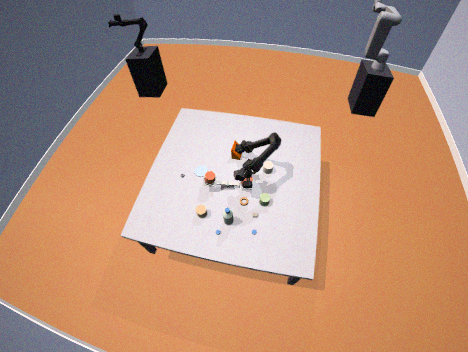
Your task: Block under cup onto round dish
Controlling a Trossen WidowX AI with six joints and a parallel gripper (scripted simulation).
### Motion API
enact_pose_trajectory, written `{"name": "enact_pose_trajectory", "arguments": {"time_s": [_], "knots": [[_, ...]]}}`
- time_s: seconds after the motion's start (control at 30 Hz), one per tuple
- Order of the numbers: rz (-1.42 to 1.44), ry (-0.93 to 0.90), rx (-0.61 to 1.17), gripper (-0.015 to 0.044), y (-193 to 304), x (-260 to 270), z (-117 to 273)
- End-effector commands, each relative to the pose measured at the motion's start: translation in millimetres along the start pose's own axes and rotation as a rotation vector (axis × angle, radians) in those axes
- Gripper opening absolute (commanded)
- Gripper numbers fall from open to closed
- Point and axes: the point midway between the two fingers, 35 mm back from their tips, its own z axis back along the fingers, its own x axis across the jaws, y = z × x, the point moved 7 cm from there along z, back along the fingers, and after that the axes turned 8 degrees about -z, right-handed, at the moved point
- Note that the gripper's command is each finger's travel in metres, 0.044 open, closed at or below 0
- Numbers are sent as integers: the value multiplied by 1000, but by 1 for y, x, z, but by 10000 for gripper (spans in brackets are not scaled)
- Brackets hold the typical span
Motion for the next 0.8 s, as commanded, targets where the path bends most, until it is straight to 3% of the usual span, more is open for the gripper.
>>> {"name": "enact_pose_trajectory", "arguments": {"time_s": [0.0,0.27,0.63,0.77], "knots": [[-7,0,4,361,0,-1,-2],[-7,0,4,308,0,-1,-2],[-4,-16,-4,19,0,0,7],[-2,-25,-8,0,0,0,12]]}}
